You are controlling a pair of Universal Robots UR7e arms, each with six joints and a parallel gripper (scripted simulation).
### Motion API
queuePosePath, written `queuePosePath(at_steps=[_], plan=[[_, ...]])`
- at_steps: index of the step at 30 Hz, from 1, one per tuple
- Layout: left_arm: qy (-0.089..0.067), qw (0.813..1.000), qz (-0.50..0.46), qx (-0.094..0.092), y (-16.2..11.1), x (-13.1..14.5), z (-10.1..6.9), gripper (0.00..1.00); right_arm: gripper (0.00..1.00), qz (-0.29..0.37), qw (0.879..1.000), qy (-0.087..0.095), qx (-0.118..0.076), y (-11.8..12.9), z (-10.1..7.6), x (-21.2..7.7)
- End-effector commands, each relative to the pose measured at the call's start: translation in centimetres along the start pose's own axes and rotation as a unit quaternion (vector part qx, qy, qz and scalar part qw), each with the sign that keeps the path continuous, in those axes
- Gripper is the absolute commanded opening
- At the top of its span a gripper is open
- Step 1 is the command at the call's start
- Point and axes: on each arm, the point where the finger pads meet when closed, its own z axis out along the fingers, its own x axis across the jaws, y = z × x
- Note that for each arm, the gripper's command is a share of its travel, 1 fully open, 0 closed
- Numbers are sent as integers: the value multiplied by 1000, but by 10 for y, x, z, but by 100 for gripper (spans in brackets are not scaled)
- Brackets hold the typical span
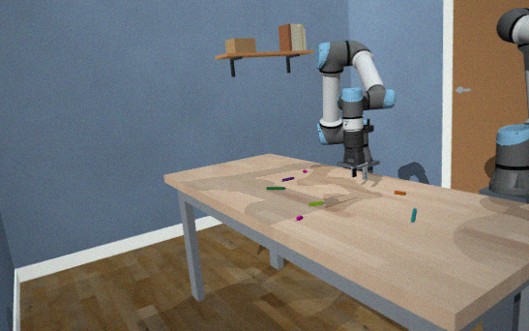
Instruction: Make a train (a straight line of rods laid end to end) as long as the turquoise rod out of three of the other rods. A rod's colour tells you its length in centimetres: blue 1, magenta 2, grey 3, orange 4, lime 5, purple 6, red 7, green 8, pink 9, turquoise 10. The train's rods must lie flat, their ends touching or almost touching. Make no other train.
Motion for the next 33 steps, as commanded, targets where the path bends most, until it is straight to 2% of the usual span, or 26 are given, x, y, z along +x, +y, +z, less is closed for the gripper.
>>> queuePosePath(at_steps=[1, 11, 22, 24, 28, 33], plan=[[0, 1000, 0, -1, 0, 0, 0, 100, 100, -6, 1000, 1, -1, 0, -1, 1], [0, 1000, 0, -1, 0, 0, 0, 100, 100, -38, 999, 1, -1, 0, -1, 4], [0, 1000, 0, -1, 0, 0, 0, 100, 100, -141, 990, 1, -1, 0, -2, 12], [0, 1000, 0, -1, 0, 0, 0, 100, 100, -141, 990, 1, -1, 0, -2, 12], [0, 1000, 0, -1, 0, 0, 0, 100, 100, -195, 981, 1, -1, 0, -2, 17], [0, 1000, 0, -1, 0, 0, 0, 100, 100, -272, 962, 1, -1, 1, -2, 24]])
